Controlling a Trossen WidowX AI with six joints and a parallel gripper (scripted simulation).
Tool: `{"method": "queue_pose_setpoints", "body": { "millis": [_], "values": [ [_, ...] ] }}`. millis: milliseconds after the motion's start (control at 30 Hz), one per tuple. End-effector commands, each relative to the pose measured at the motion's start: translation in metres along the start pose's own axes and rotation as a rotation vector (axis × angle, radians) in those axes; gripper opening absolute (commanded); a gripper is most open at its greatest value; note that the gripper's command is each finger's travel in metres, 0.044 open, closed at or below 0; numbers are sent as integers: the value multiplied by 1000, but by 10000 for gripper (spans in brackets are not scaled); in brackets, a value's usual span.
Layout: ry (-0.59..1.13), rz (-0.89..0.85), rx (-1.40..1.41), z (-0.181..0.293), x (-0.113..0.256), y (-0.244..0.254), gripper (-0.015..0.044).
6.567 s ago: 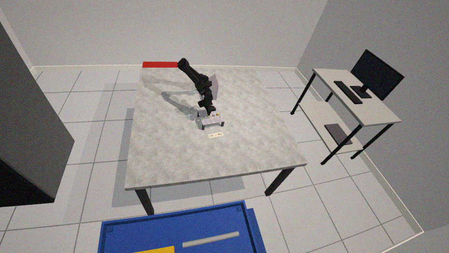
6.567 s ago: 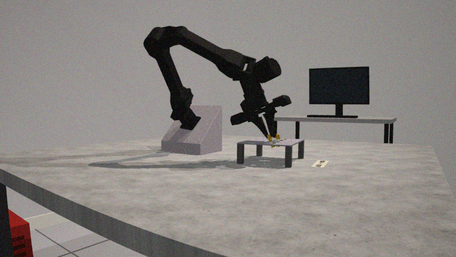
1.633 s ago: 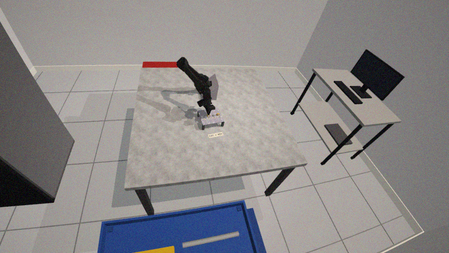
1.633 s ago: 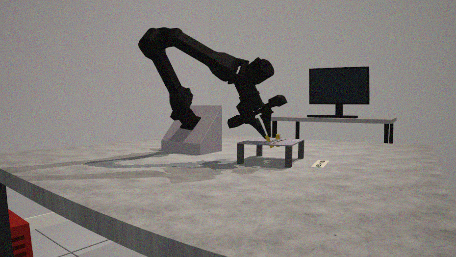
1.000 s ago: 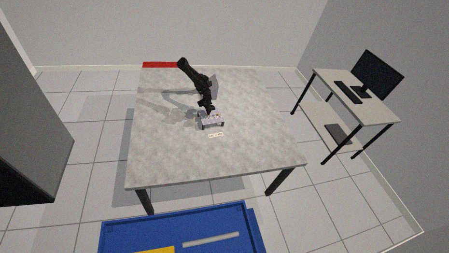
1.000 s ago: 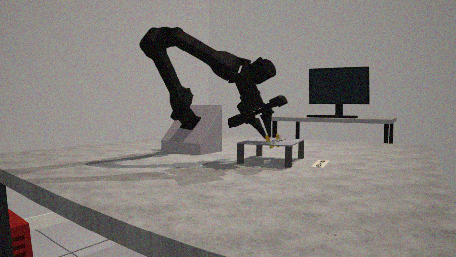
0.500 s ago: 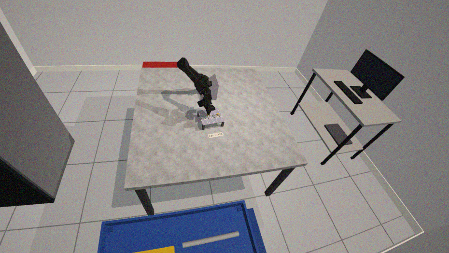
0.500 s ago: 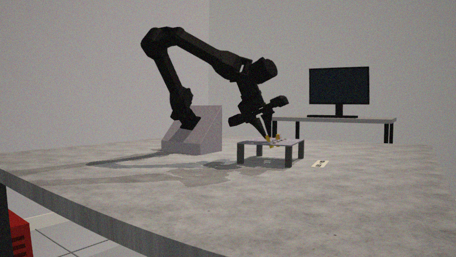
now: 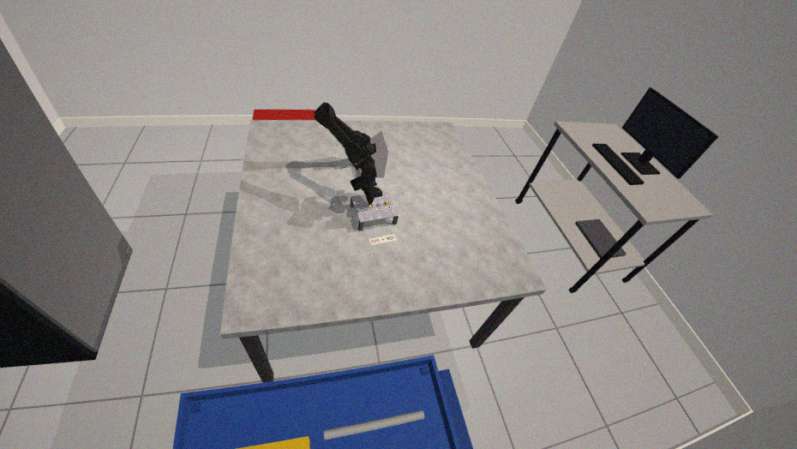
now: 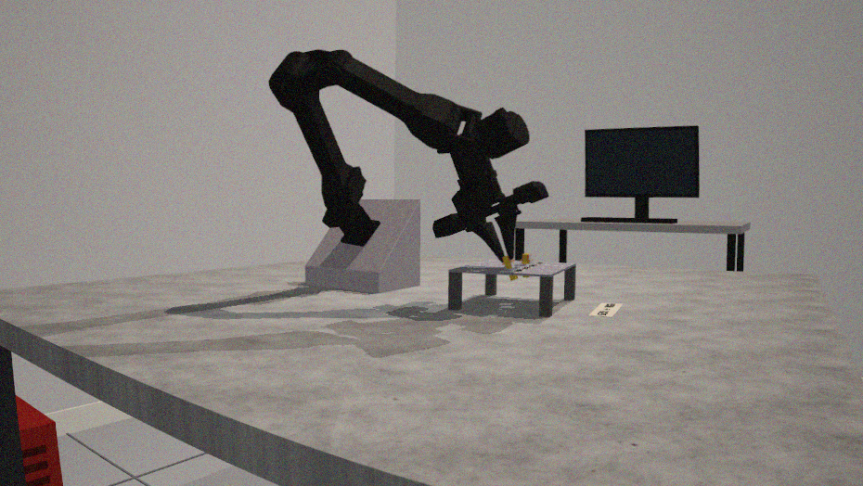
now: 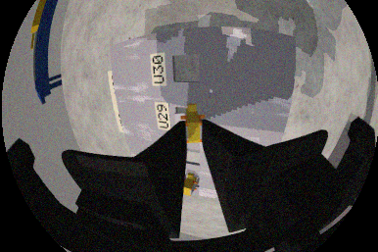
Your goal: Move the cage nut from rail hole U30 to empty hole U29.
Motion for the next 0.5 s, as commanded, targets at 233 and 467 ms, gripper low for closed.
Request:
{"method": "queue_pose_setpoints", "body": {
  "millis": [233,467],
  "values": [
    [-4,21,-6,-1,0,4,27],
    [-4,33,-6,-1,0,5,27]
  ]
}}
Point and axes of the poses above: the point midway between the two fingers, 35 mm back from their tips, its own x axis back along the fingers, its own y axis across the jaws, z = x × y, the point moved 10 cm from there along x, back along the fingers, and after that the axes turned 2 degrees about x, right-handed, at the moved point
